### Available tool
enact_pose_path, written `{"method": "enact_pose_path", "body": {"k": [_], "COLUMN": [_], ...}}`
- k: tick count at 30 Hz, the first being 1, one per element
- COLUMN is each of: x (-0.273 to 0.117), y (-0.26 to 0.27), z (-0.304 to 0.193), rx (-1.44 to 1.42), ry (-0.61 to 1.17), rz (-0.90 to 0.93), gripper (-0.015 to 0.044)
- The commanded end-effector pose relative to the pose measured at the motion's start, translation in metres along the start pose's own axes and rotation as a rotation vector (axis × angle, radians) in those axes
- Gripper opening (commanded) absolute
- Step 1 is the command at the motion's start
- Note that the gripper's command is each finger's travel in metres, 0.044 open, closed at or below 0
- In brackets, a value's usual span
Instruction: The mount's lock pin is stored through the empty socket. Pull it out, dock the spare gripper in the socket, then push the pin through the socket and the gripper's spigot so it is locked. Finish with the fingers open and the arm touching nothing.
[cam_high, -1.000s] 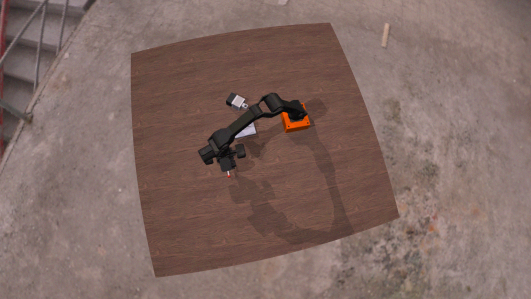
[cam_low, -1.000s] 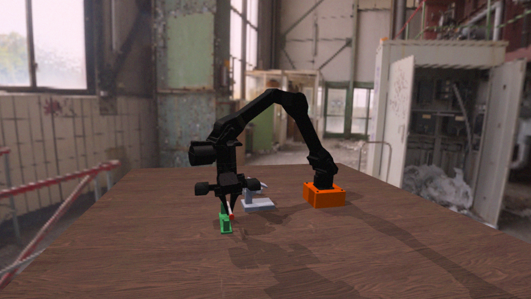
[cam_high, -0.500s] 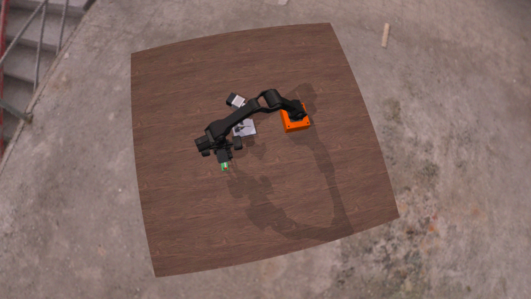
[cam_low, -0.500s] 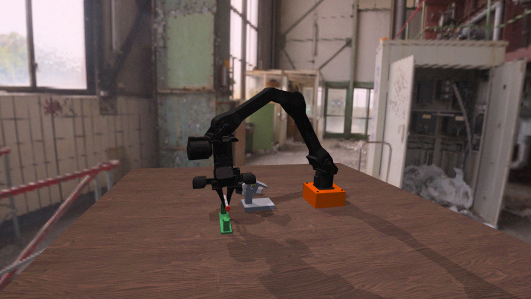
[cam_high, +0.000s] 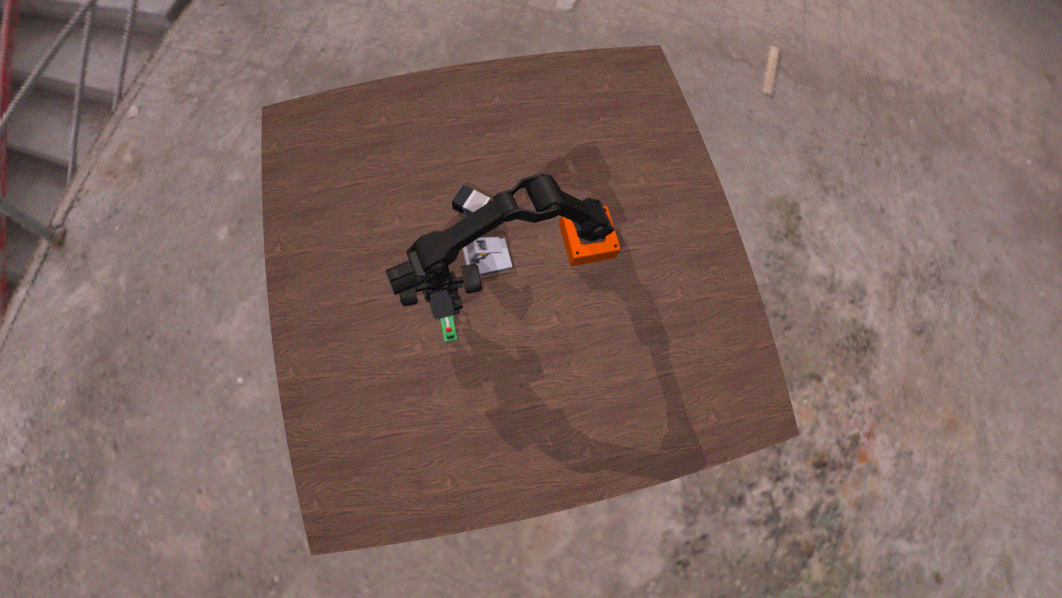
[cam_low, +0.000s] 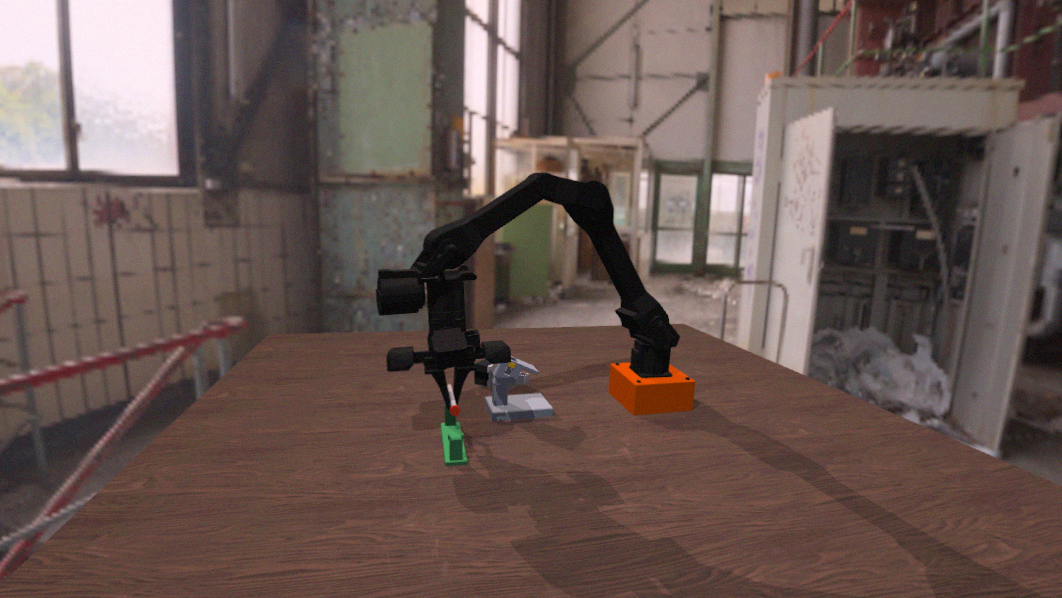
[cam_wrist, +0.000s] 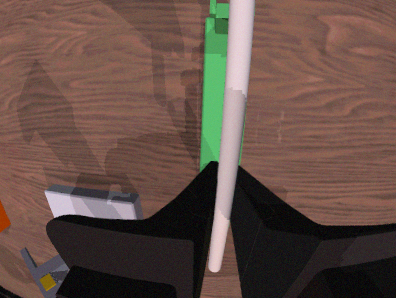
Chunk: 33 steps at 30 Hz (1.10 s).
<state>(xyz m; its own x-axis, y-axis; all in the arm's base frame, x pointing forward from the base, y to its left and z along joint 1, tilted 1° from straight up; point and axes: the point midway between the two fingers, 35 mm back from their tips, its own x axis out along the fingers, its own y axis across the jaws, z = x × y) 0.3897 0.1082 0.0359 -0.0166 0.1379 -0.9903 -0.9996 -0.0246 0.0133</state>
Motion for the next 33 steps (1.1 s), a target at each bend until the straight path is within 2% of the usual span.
{"method": "enact_pose_path", "body": {"k": [1,17,33], "x": [0.006,0.030,0.033], "y": [0.001,-0.001,0.000], "z": [-0.001,-0.004,-0.004], "rx": [-0.005,-0.005,-0.005], "ry": [0.002,0.001,0.001], "rz": [0.003,0.003,0.004], "gripper": [0.0000,0.0000,0.0000]}}
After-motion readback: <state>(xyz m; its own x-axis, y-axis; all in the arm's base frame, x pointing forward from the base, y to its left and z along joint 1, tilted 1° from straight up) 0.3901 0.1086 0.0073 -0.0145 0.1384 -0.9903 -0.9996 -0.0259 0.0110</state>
